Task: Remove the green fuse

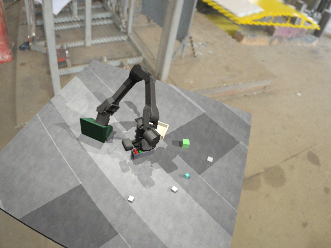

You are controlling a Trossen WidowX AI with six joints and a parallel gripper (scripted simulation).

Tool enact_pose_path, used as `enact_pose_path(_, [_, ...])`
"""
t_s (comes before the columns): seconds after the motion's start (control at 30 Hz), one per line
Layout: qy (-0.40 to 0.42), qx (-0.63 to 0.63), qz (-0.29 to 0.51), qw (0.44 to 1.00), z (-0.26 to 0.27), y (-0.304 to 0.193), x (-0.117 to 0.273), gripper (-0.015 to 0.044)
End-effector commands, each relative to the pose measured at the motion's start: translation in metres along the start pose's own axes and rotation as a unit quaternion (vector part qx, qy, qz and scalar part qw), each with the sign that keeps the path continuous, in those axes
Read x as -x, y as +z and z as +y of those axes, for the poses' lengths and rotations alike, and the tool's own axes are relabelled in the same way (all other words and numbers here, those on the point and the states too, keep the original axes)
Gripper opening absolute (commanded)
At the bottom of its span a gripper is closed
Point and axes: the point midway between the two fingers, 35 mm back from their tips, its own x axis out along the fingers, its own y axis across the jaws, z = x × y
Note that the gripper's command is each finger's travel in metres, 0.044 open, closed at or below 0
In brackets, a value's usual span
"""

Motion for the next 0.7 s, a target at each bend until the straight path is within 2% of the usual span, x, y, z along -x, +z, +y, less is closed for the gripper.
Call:
enact_pose_path(0.0, [-0.001, 0.003, -0.001, 1.000, 0.0003, 0.0002, 0.0025, 0.0000])
enact_pose_path(0.67, [0.000, 0.002, -0.001, 1.000, 0.0003, 0.0007, 0.0122, 0.0000])
